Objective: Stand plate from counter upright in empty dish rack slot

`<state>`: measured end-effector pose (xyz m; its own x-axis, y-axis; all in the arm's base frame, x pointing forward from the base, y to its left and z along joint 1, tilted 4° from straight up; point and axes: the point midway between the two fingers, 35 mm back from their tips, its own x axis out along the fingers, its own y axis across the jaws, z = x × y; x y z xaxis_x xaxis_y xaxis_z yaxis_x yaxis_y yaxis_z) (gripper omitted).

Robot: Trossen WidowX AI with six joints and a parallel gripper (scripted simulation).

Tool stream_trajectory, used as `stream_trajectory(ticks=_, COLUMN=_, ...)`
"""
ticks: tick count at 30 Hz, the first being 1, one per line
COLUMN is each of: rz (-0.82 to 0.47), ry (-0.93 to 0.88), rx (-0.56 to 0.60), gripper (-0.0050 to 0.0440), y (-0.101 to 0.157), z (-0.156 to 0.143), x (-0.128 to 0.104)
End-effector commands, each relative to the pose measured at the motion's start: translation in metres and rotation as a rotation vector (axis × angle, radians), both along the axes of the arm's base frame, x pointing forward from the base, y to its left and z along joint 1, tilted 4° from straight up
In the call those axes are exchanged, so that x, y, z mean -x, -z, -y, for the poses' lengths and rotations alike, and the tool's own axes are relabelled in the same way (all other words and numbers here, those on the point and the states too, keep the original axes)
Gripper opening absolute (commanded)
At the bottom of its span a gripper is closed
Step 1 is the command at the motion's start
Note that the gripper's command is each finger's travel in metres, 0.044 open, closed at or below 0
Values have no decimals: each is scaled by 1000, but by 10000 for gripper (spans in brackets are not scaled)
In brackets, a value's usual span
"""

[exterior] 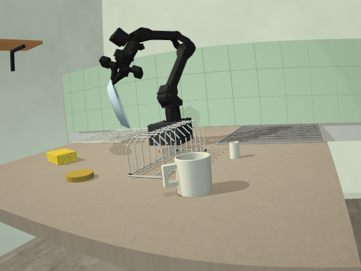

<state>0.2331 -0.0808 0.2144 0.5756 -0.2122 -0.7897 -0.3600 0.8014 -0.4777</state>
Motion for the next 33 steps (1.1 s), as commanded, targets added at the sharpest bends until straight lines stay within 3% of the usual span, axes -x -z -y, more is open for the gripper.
stream_trajectory(ticks=1, rz=36, ry=-109, rx=54, gripper=0, y=-9, z=0, x=1)
stream_trajectory(ticks=27, rz=38, ry=-128, rx=66, gripper=0, y=-9, z=0, x=2)
stream_trajectory(ticks=33, rz=36, ry=-268, rx=126, gripper=0, y=-9, z=1, x=2)
